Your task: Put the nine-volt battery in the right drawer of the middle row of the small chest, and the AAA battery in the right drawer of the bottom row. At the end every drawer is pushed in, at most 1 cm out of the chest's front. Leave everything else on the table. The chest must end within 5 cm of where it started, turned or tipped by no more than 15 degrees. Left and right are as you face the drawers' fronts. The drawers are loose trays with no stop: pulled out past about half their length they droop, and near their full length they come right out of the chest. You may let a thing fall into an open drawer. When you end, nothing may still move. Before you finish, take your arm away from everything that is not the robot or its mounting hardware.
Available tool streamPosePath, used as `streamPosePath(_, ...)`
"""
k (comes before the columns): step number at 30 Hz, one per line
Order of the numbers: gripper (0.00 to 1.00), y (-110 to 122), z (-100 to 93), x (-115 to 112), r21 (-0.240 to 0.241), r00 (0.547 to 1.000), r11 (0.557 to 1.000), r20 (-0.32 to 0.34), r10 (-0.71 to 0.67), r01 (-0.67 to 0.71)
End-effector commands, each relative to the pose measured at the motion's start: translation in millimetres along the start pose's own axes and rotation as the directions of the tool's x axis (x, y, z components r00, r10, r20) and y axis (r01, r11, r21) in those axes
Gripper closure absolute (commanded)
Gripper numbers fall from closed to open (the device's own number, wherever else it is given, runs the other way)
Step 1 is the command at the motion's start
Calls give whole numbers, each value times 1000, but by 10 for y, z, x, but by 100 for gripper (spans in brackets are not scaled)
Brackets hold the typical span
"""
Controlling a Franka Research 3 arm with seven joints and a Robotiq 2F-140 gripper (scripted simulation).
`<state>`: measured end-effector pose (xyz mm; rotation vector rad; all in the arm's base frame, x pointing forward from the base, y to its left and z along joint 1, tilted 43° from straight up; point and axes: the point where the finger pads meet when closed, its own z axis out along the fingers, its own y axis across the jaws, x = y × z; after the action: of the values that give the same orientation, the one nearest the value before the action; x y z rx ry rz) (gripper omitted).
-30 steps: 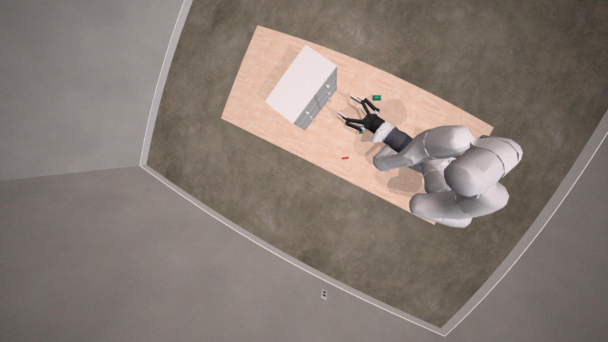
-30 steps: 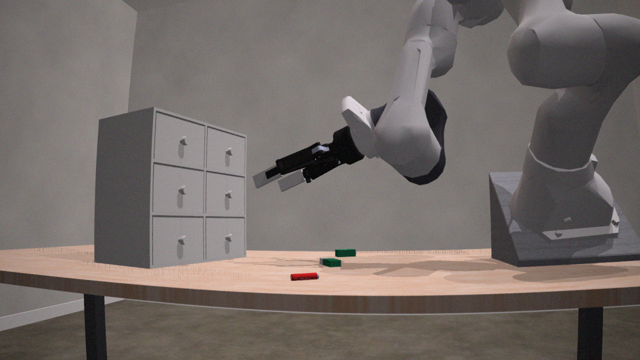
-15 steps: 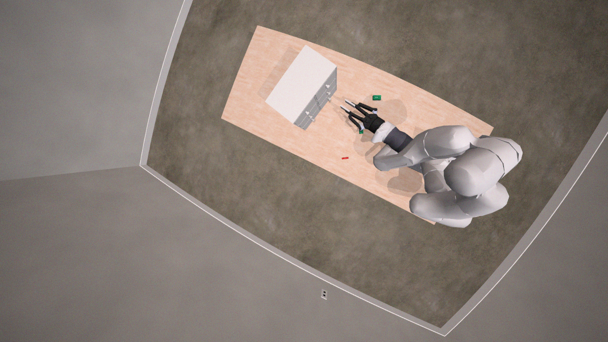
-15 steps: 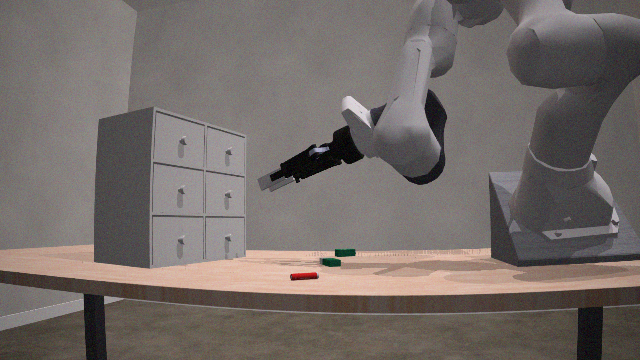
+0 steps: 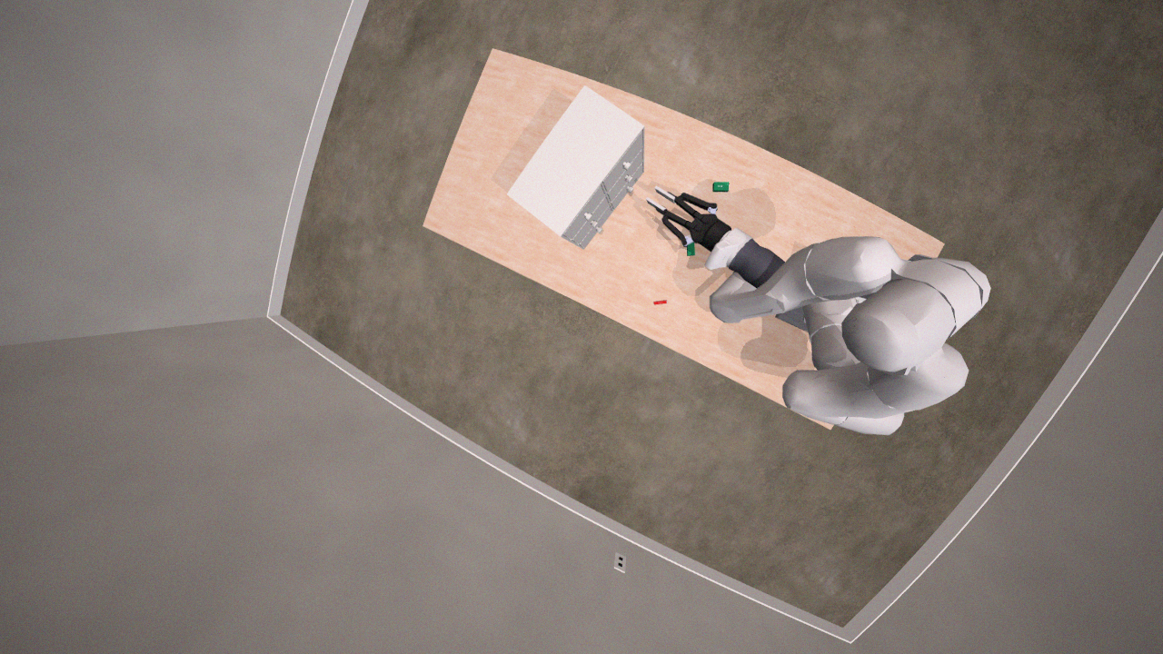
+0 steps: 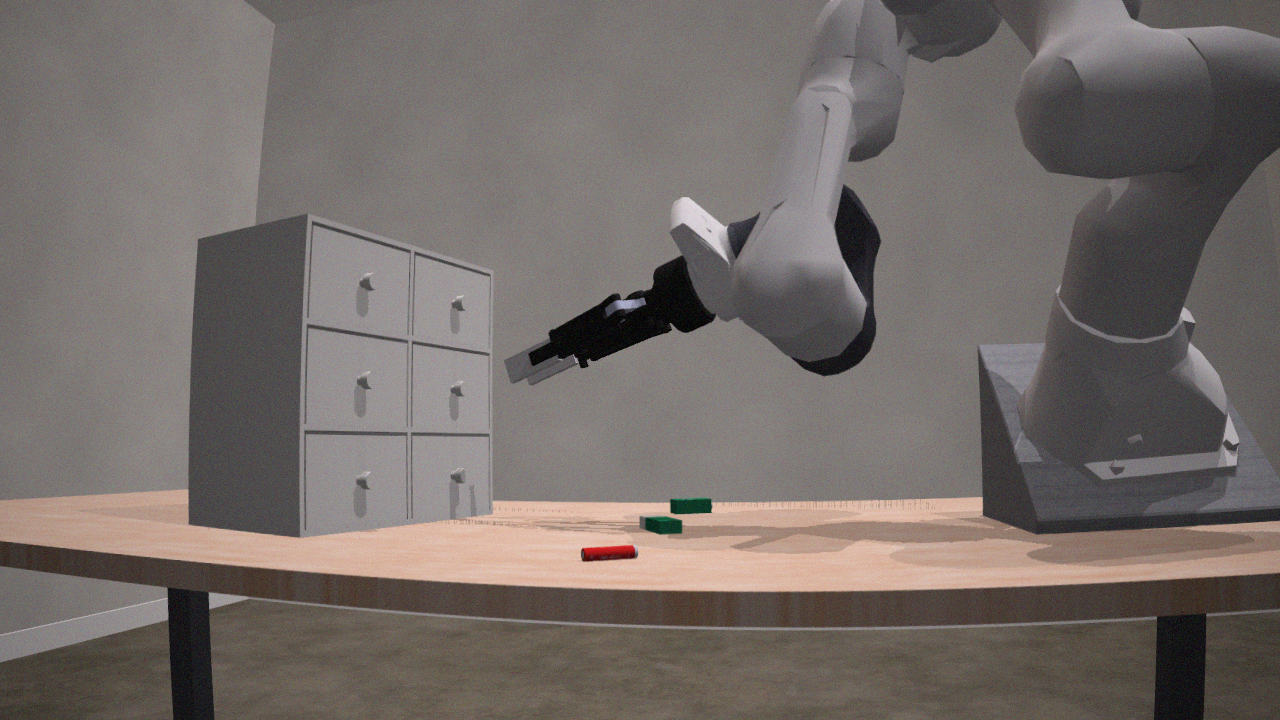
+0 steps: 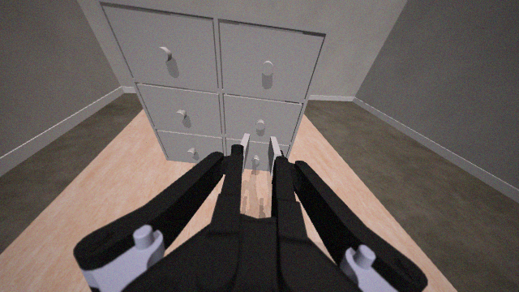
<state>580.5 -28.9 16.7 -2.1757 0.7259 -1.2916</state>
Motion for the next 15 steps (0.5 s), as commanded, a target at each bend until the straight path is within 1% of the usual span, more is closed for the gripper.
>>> streamPosePath(1,80,-3,97,-12,0,1000,1000,5,1,-1)
streamPosePath(10,80,-3,396,2,0,1000,1000,5,1,-1)
streamPosePath(13,80,-3,467,5,0,1000,1000,5,1,-1)
streamPosePath(15,80,-3,467,5,0,1000,1000,5,1,-1)
